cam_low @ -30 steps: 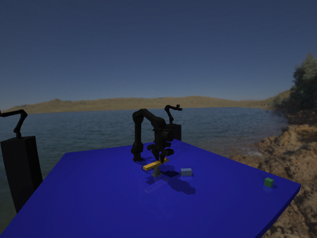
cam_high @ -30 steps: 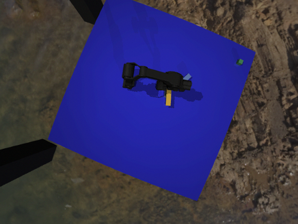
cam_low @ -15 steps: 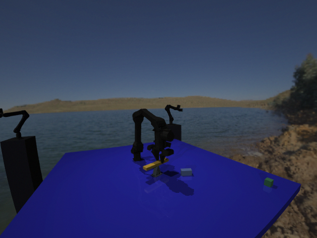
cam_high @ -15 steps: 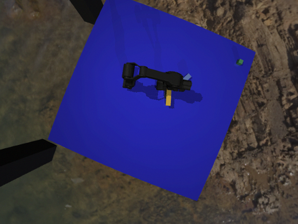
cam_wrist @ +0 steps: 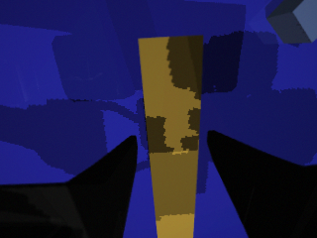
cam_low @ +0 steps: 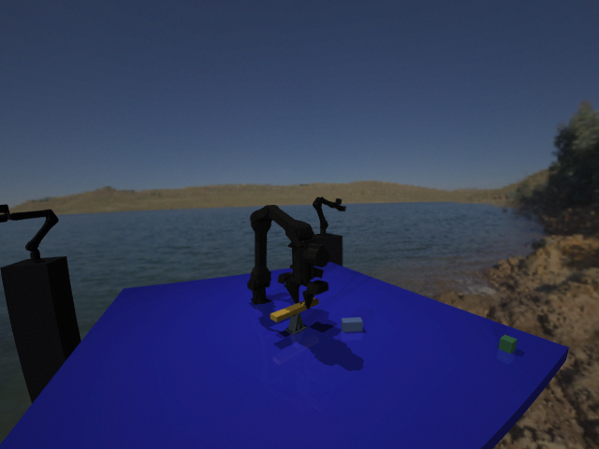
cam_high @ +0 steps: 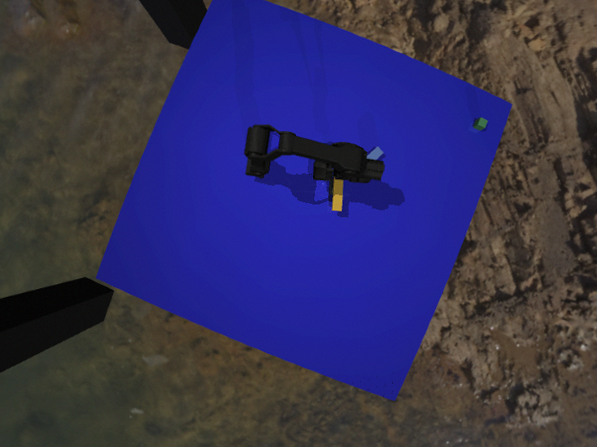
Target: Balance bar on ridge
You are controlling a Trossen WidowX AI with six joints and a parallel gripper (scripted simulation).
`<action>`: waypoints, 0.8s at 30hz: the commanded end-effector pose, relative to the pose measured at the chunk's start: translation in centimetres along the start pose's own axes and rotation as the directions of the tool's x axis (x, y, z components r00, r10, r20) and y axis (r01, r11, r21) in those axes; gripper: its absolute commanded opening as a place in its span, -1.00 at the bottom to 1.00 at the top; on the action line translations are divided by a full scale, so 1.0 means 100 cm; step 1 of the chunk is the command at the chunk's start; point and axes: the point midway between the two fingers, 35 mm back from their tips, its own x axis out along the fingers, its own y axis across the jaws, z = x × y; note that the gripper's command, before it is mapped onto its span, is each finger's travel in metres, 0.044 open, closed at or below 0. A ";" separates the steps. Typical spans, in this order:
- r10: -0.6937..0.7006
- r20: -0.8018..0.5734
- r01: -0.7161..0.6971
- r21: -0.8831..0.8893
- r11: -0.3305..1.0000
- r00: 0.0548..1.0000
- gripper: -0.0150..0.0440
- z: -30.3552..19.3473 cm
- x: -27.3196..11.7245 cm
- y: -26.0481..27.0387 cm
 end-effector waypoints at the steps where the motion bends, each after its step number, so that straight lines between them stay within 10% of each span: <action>1: 0.000 0.000 0.000 0.000 1.000 1.000 0.67 0.000 0.000 0.000; 5: 0.000 0.000 0.000 0.000 1.000 1.000 1.00 0.000 0.000 0.000; 24: -0.002 0.000 0.002 0.000 1.000 1.000 1.00 0.000 -0.100 0.000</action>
